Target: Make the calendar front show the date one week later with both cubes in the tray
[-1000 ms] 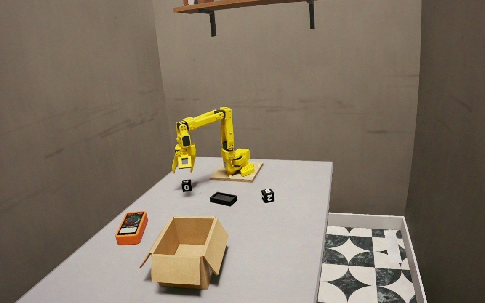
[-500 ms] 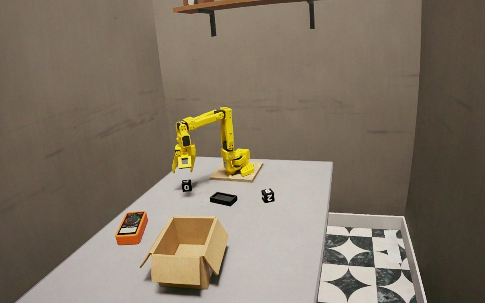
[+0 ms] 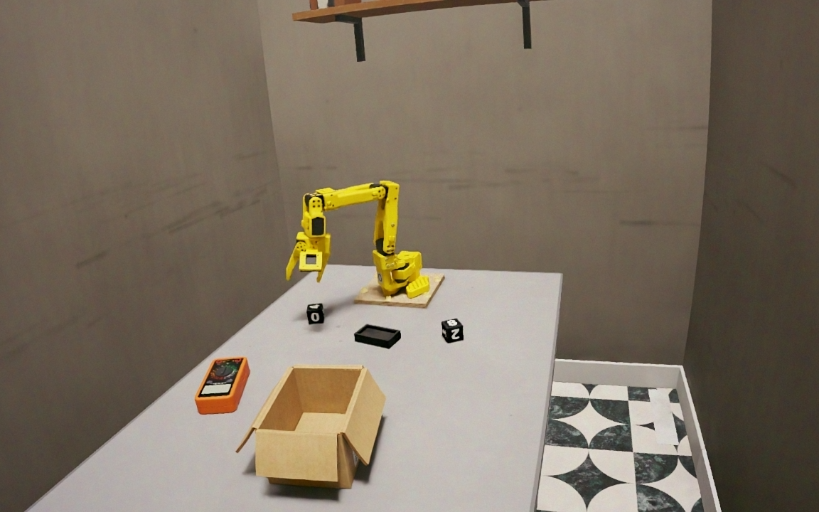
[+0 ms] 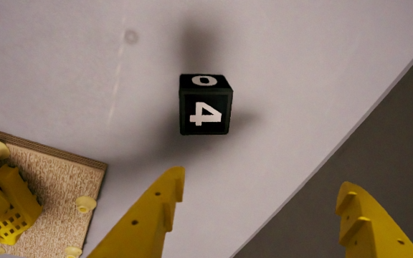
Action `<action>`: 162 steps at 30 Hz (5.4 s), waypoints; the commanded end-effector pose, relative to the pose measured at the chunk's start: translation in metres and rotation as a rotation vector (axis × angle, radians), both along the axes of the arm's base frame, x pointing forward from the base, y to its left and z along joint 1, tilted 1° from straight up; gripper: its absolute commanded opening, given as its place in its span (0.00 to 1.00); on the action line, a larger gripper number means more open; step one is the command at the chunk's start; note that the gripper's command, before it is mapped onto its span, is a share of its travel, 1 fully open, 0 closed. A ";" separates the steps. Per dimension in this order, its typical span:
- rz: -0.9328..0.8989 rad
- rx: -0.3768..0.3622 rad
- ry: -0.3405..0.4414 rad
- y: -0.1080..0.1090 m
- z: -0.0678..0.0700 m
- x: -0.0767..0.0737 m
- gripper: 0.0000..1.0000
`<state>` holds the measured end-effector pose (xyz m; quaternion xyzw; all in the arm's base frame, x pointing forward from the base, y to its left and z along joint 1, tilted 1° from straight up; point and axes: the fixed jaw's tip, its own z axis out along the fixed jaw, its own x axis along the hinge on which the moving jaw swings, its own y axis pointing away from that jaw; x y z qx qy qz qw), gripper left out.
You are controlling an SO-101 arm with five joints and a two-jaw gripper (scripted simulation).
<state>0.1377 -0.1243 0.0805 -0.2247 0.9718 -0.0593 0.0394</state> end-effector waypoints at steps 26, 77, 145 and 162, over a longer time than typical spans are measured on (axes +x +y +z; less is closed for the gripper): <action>-0.001 -0.247 -0.276 -0.001 0.059 0.004 0.35; 0.002 0.034 0.034 0.008 -0.022 -0.005 0.35; 0.002 0.106 0.113 0.013 -0.075 -0.010 0.35; 0.002 0.106 0.113 0.013 -0.077 -0.010 0.35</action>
